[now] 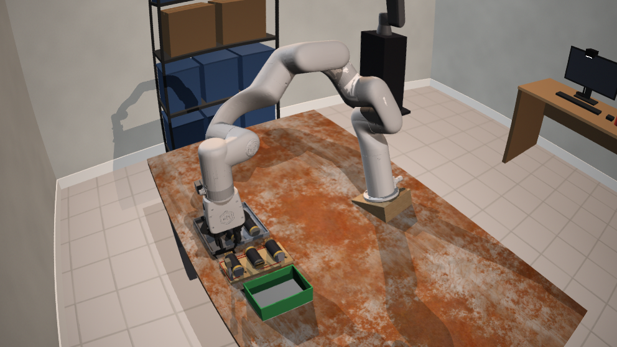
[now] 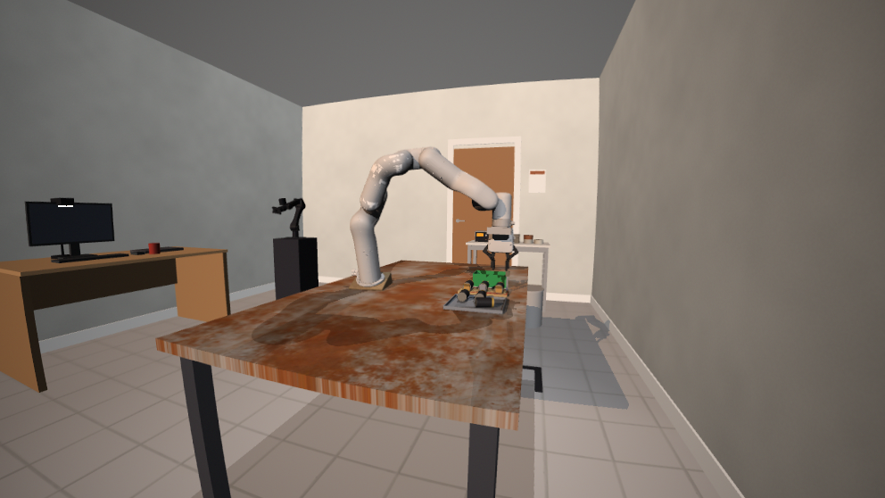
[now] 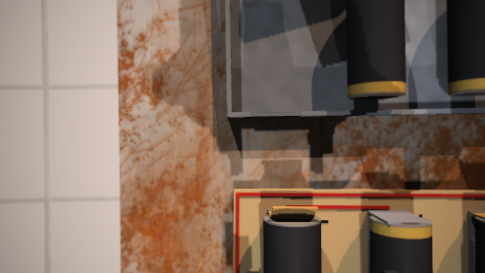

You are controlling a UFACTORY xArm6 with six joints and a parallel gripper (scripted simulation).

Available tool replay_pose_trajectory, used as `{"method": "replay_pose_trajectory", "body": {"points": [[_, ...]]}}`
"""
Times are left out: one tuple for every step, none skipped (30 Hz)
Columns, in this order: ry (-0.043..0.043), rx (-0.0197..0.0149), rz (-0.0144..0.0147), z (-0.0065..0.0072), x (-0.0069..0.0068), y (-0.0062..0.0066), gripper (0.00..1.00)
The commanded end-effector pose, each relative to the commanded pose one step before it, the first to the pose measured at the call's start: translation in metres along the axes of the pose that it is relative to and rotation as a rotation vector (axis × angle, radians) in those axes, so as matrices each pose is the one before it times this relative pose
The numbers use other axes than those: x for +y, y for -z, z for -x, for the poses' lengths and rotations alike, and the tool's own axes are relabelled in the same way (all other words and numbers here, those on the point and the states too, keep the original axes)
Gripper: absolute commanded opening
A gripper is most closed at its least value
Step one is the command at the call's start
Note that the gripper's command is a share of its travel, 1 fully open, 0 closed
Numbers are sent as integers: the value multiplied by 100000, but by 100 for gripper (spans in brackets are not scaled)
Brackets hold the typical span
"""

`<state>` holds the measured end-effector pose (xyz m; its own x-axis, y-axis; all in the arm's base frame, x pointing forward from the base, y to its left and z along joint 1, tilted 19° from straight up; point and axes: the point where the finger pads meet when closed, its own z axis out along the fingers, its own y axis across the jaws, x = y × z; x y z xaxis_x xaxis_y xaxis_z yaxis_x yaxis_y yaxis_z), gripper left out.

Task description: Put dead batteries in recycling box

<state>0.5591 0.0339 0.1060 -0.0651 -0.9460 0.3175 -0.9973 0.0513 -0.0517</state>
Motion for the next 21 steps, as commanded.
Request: {"method": "replay_pose_trajectory", "body": {"points": [[-105,-109,-549,-11,-152,1939,51],[0,0,0,0,0,214,51],[0,0,0,0,0,177,51],[0,0,0,0,0,141,51],[0,0,0,0,0,108,51],[0,0,0,0,0,77,51],[0,0,0,0,0,49,51],[0,0,0,0,0,27,51],[0,0,0,0,0,10,51],[0,0,0,0,0,0,51],[0,0,0,0,0,0,51],[0,0,0,0,0,2,51],[0,0,0,0,0,0,51],[0,0,0,0,0,0,51],[0,0,0,0,0,0,51],[0,0,0,0,0,0,51],[0,0,0,0,0,0,51],[0,0,0,0,0,0,51],[0,0,0,0,0,0,51],[0,0,0,0,0,0,51],[0,0,0,0,0,0,51]]}}
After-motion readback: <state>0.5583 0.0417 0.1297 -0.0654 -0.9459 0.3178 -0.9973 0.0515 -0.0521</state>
